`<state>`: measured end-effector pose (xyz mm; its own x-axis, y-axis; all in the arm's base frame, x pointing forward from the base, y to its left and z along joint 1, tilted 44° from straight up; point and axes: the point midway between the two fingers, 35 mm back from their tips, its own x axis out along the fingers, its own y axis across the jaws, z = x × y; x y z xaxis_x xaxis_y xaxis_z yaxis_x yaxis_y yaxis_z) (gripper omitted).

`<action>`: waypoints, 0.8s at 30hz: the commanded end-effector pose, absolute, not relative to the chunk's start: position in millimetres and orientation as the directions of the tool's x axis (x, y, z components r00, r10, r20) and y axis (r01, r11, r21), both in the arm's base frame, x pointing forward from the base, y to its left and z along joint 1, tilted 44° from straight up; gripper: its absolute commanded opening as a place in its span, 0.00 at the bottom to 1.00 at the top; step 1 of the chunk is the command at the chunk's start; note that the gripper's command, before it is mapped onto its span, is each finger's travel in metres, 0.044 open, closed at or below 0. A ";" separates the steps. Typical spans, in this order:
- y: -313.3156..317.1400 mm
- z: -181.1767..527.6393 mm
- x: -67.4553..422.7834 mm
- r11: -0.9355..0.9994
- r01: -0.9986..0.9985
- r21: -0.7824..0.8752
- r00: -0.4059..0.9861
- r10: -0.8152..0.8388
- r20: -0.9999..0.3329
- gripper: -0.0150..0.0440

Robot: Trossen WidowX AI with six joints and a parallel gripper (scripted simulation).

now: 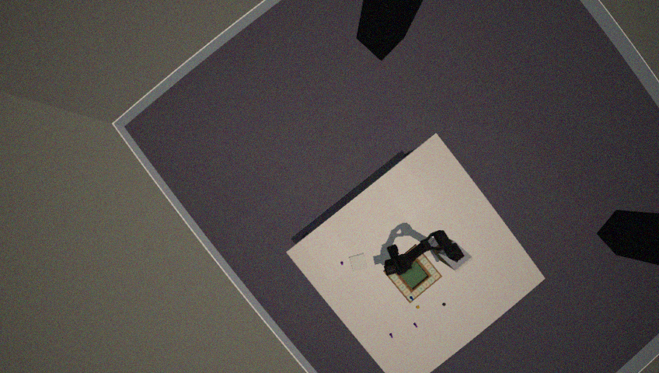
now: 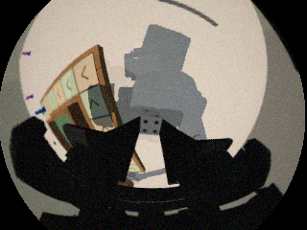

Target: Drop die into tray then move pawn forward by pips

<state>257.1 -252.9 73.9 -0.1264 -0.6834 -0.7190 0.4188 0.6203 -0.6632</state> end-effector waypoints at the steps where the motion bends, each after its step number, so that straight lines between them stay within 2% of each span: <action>1: -243.6 83.1 262.7 0.624 0.421 -0.658 -0.122 -0.680 -0.723 0.25; 16: -175.4 157.5 275.7 0.626 0.421 -0.656 -0.122 -0.678 -0.725 0.25; 21: -172.2 160.4 275.6 0.627 0.416 -0.659 -0.122 -0.679 -0.724 0.25; 24: -167.2 152.7 278.5 0.658 0.343 -0.670 -0.120 -0.677 -0.726 0.25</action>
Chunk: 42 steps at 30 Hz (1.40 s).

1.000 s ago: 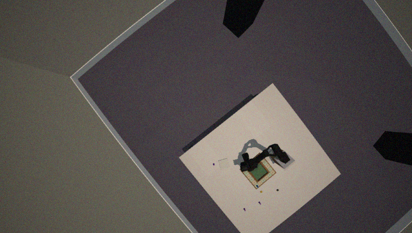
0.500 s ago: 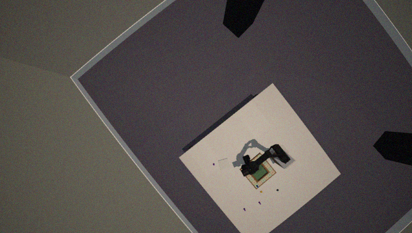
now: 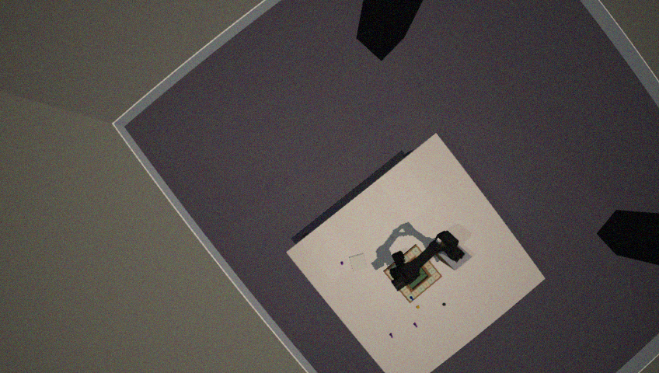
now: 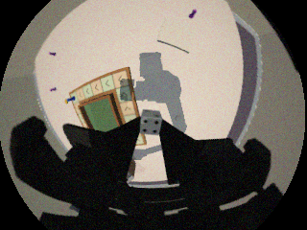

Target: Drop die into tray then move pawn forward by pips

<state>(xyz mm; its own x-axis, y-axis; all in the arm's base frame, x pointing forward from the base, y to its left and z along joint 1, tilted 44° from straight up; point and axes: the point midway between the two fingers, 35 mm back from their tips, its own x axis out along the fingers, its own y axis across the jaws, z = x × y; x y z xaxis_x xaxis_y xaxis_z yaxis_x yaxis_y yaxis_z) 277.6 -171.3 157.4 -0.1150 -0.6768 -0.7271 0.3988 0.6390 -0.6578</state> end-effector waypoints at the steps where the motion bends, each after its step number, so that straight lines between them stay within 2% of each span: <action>1: -165.0 149.4 279.7 0.669 0.311 -0.674 -0.119 -0.677 -0.727 0.25; 11: -142.5 118.2 286.6 0.742 -0.023 -0.670 -0.119 -0.668 -0.735 0.25; 21: -120.1 87.4 288.5 0.724 -0.356 -0.590 -0.123 -0.662 -0.739 0.25; 32: -96.0 52.9 286.2 0.602 -0.673 -0.429 -0.122 -0.663 -0.739 0.25; 42: -75.3 23.3 278.7 0.416 -0.880 -0.230 -0.123 -0.667 -0.735 0.25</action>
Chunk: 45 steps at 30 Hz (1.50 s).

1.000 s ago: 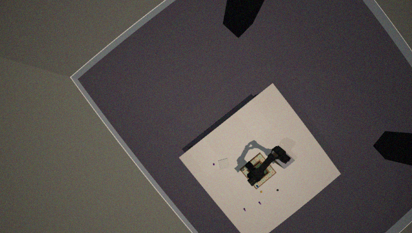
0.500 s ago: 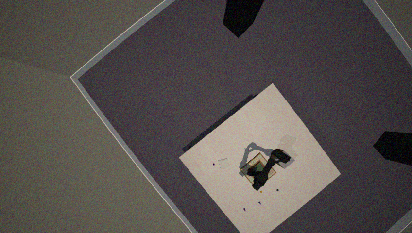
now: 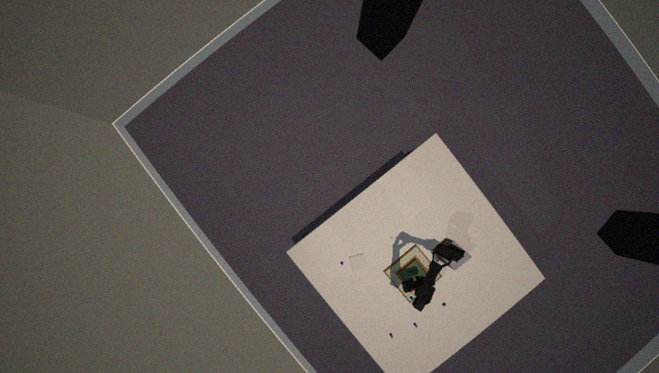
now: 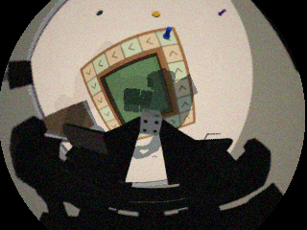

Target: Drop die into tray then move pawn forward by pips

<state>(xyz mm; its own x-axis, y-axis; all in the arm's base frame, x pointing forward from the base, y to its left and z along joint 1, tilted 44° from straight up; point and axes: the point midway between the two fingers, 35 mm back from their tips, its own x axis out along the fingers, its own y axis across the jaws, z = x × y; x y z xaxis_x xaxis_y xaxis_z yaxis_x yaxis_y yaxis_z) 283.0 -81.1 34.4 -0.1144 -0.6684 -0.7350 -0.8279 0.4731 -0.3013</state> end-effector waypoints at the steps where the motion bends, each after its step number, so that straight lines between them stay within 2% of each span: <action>1: -73.3 20.5 277.7 0.394 -0.895 -0.208 -0.123 -0.667 -0.735 0.25; 9: -58.8 -0.9 268.2 0.212 -0.977 -0.031 -0.123 -0.673 -0.729 0.25; 17: -58.2 -3.6 266.3 0.202 -0.979 -0.007 -0.130 -0.657 -0.742 0.25; 30: -61.4 -15.4 255.9 0.243 -0.966 0.086 -0.157 -0.291 -0.944 0.25; 42: -61.6 -17.0 255.2 0.201 -0.979 0.007 0.003 0.053 -0.999 0.25; 45: -61.8 -16.3 255.5 0.196 -0.981 -0.014 0.032 0.088 -0.996 0.25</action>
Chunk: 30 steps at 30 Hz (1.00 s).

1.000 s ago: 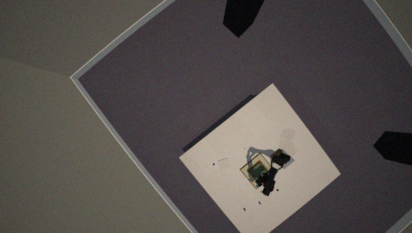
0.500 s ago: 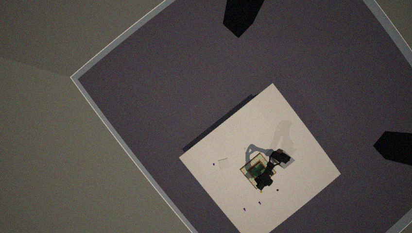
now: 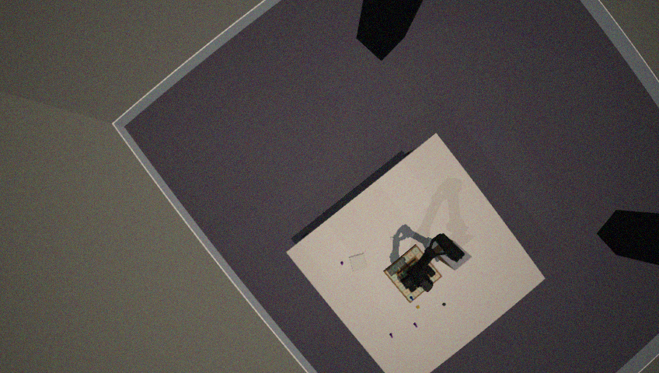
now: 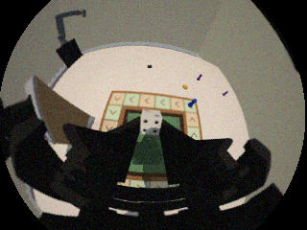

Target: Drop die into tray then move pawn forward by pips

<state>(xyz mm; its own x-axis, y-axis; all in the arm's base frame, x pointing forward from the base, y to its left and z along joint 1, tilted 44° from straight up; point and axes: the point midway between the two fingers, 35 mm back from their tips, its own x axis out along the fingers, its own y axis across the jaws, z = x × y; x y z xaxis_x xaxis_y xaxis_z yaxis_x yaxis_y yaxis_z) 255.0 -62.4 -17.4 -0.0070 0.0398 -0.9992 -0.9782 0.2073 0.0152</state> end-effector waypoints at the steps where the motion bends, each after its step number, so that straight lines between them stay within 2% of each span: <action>1: -61.8 -16.3 255.5 0.196 -0.981 -0.014 0.032 0.088 -0.996 0.25; 8: -60.8 31.7 268.0 0.196 -0.981 -0.015 0.033 0.088 -0.996 0.25; 24: -61.5 29.0 266.6 0.197 -0.980 -0.020 0.036 0.082 -0.996 0.25; 30: -61.5 29.0 266.6 0.197 -0.980 -0.020 0.036 0.082 -0.996 0.52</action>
<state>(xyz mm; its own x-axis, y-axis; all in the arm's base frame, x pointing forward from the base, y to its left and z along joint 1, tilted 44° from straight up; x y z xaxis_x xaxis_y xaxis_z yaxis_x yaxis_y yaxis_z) 266.4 -61.4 29.1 0.0359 0.0821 -0.9960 -0.9802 0.1972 -0.0191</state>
